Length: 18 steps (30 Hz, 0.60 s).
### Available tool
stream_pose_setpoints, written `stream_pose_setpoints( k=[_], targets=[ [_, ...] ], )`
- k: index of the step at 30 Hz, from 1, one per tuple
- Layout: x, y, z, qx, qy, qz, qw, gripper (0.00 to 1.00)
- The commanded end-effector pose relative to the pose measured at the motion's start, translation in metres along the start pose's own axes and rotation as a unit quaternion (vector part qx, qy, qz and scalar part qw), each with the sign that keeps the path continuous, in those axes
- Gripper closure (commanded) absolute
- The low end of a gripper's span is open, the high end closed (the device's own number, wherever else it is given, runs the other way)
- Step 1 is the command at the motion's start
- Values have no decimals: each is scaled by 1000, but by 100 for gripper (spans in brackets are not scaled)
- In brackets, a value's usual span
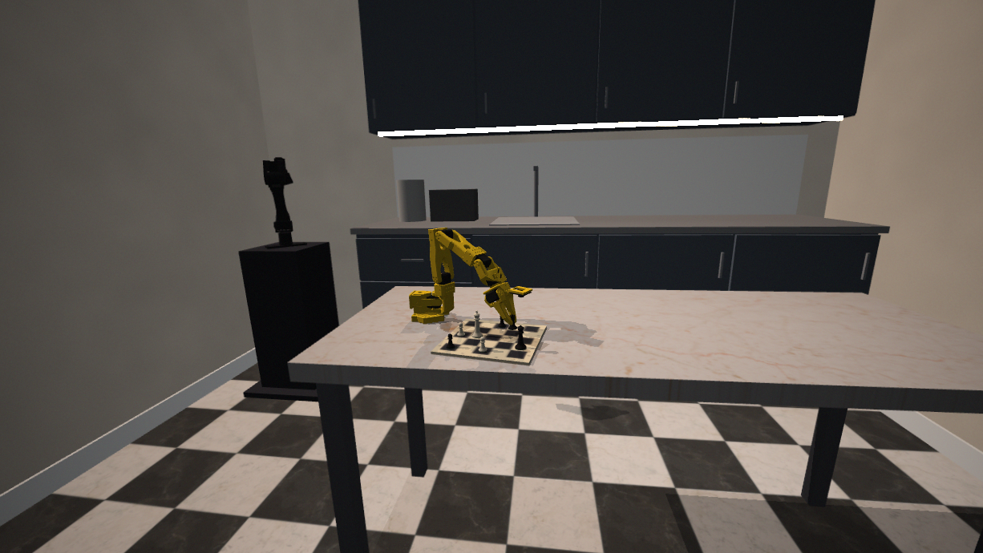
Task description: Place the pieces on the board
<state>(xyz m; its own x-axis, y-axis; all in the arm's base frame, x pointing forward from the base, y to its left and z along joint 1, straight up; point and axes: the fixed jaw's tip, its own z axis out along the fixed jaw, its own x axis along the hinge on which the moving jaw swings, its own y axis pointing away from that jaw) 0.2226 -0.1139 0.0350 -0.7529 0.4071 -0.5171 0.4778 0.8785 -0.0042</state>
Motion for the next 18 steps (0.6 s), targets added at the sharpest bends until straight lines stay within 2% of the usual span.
stream_pose_setpoints(
  k=[1,18],
  targets=[
    [-3,2,-2,-2,-3,-4,1000,100],
    [-1,2,2,-2,-3,-4,1000,100]
  ],
)
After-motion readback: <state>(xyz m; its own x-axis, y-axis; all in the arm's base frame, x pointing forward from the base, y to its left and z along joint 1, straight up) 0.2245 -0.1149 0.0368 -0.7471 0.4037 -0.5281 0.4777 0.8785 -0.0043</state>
